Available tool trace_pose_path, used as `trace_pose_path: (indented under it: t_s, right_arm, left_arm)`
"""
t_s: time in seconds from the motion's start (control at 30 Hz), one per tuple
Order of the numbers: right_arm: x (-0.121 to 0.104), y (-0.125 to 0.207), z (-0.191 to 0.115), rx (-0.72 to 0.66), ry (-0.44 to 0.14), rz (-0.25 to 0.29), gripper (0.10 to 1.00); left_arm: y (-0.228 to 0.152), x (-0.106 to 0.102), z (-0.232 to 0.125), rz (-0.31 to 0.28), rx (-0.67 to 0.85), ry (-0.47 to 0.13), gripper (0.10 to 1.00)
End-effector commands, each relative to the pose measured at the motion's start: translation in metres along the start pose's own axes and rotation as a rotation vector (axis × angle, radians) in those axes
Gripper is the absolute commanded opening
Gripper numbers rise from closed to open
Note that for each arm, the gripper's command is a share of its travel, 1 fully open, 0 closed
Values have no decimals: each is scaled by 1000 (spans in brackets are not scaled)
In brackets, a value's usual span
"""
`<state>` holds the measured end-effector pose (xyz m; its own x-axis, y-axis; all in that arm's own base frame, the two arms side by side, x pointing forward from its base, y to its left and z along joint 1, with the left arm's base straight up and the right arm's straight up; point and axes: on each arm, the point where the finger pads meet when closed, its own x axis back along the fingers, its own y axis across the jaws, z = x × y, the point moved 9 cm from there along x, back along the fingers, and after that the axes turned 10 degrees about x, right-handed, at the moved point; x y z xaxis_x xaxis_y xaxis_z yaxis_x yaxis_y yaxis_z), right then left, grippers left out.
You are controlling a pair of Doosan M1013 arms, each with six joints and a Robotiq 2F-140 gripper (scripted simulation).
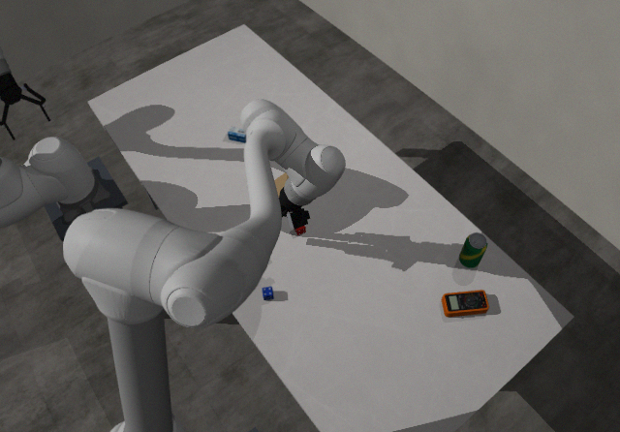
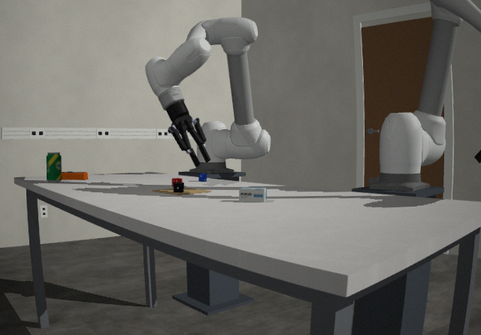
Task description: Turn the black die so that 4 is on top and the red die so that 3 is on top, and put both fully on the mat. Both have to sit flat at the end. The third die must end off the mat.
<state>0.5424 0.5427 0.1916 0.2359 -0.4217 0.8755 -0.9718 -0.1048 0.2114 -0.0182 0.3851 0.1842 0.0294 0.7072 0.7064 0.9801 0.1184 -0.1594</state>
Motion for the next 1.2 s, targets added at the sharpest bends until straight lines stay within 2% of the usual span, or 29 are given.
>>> trace_pose_path:
  t_s: [0.0,0.13,0.17,0.23,0.3,0.37,0.53,0.57,1.0,1.17]
  right_arm:
    - [8,-11,-12,-49,163,26,351]
    - [22,-26,-20,-101,288,105,351]
    - [23,-27,-21,-104,294,111,351]
    - [35,-38,-28,-141,364,177,351]
    - [44,-45,-34,-166,405,226,351]
    - [49,-49,-37,-179,425,254,351]
    - [50,-50,-38,-183,432,262,351]
    - [50,-50,-38,-183,432,262,1000]
    - [46,-51,-33,-170,433,259,1000]
    - [31,-51,-13,-122,439,248,1000]
  left_arm:
    - [0,0,0,0,0,1,1000]
    - [0,0,0,0,0,1,1000]
    - [0,0,0,0,0,1,1000]
    - [0,0,0,0,0,1,1000]
    - [0,0,0,0,0,1,1000]
    - [0,0,0,0,0,1,1000]
    - [0,0,0,0,0,1,1000]
    - [0,0,0,0,0,1,1000]
    - [0,0,0,0,0,1,1000]
    - [0,0,0,0,0,1,1000]
